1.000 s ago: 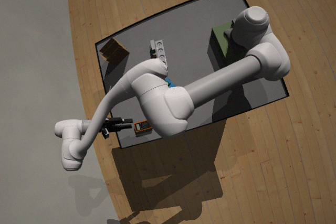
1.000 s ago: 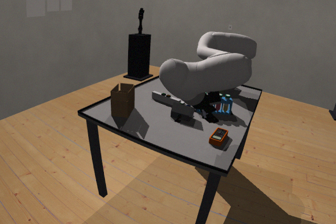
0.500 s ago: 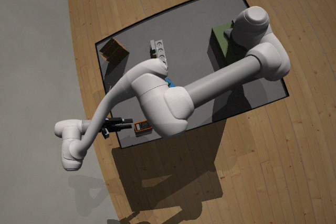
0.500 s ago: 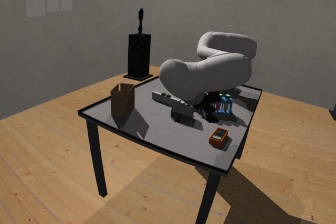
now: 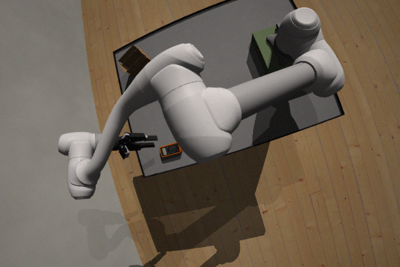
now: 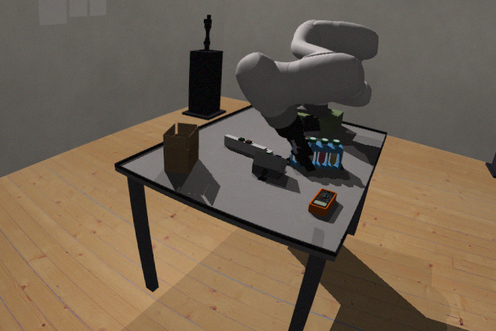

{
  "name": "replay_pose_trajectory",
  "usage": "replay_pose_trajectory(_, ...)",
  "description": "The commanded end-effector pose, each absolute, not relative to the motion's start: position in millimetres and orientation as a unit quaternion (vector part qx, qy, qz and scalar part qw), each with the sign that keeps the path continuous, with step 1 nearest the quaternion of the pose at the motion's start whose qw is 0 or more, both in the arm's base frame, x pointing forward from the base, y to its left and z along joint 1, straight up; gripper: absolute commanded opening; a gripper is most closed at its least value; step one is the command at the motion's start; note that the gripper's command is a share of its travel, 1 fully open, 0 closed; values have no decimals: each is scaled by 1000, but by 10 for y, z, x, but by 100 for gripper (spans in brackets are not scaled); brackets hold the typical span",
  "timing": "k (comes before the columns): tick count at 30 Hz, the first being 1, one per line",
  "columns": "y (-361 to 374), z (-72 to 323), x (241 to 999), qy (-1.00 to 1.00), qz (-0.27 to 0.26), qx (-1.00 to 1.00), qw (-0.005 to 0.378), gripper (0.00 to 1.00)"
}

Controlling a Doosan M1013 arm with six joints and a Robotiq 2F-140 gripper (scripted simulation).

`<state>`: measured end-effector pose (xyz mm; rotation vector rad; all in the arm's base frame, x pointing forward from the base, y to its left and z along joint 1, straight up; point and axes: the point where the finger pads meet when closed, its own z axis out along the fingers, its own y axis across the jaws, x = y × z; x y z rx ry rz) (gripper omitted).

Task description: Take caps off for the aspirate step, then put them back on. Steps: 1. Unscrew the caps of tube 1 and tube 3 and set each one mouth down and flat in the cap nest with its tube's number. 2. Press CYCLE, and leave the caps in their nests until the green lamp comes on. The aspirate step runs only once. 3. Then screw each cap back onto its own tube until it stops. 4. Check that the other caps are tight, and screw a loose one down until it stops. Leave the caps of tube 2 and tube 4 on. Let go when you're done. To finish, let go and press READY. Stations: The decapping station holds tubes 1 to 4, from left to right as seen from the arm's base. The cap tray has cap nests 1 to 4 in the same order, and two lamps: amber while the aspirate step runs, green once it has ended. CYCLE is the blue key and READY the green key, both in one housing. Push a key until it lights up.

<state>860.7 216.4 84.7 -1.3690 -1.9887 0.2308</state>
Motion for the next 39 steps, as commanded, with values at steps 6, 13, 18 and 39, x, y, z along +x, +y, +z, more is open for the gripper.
replay_pose_trajectory(6,1927,984,8424,-775,67,-551,303,41)
replay_pose_trajectory(13,1686,1070,8186,-779,57,-561,275,41)
replay_pose_trajectory(18,1525,1111,8000,-785,46,-570,237,41)
replay_pose_trajectory(39,1028,1179,7315,-798,28,-580,161,41)
